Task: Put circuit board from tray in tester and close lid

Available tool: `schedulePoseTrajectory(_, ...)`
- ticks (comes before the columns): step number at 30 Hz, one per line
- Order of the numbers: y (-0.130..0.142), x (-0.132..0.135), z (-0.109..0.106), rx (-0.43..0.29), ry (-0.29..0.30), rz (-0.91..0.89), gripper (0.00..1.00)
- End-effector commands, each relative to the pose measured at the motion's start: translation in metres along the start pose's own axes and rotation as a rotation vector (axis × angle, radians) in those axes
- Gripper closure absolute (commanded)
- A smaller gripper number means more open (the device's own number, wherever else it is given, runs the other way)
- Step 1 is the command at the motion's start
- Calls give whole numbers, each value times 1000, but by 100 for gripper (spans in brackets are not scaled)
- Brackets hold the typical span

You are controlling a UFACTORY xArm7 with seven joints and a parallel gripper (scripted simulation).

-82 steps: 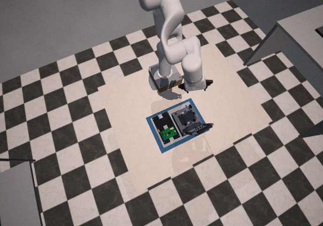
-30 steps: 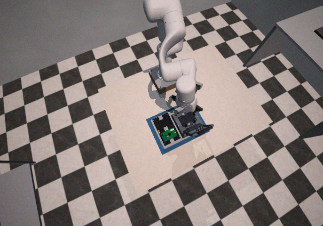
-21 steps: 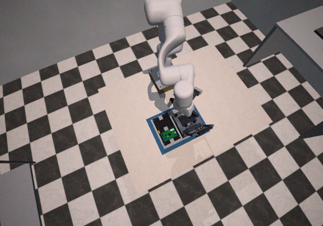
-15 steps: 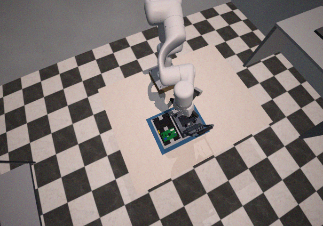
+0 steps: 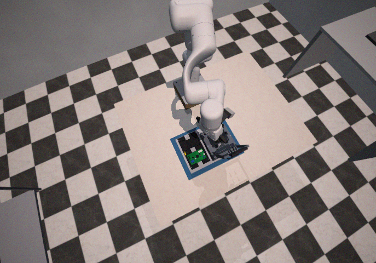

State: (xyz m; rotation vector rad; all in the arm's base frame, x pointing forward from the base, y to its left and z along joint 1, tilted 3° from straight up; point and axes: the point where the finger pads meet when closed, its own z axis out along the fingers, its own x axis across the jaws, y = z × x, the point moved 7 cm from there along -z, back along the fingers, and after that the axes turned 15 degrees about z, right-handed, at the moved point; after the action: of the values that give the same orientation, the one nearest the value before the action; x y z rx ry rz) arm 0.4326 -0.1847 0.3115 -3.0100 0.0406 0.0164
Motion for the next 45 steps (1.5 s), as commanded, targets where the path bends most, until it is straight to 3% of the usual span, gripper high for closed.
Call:
schedulePoseTrajectory(1, 0, 1, -2, -2, 4, 1, 0)
schedulePoseTrajectory(4, 18, 6, 4, -34, -2, 106, 0)
schedulePoseTrajectory(19, 18, 6, 4, -34, -2, 106, 0)
schedulePoseTrajectory(21, 32, 9, 8, -62, -6, 190, 0)
schedulePoseTrajectory(45, 48, 13, 12, -93, -9, 280, 0)
